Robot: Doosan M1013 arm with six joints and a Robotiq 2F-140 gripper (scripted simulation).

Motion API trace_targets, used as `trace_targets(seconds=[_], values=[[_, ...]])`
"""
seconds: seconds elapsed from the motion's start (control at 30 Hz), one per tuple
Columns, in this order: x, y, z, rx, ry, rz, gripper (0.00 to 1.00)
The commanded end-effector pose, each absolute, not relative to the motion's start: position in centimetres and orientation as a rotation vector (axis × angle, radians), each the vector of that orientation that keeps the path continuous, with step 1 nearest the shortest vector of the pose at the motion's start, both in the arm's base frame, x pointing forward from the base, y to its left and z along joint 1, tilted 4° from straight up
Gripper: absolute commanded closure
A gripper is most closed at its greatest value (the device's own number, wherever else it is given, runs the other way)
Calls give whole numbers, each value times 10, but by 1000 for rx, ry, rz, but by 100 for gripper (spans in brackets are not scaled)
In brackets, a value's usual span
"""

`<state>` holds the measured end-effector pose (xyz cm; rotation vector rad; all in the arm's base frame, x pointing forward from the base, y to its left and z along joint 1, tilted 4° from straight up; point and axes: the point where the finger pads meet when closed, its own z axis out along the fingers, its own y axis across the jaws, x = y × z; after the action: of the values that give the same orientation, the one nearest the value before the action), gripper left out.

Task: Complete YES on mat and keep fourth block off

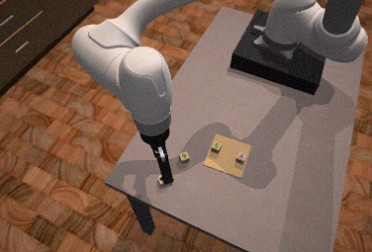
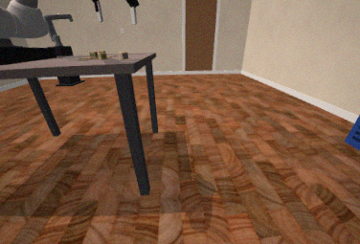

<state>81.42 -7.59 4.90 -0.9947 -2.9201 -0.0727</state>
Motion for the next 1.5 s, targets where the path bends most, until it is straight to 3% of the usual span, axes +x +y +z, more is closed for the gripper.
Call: trace_targets(seconds=[0.0,0.37,1.47], values=[[813,-75,49,-998,-2925,-65,0],[813,-75,48,-944,-2943,-66,0],[812,-74,25,721,-3031,-91,0]])
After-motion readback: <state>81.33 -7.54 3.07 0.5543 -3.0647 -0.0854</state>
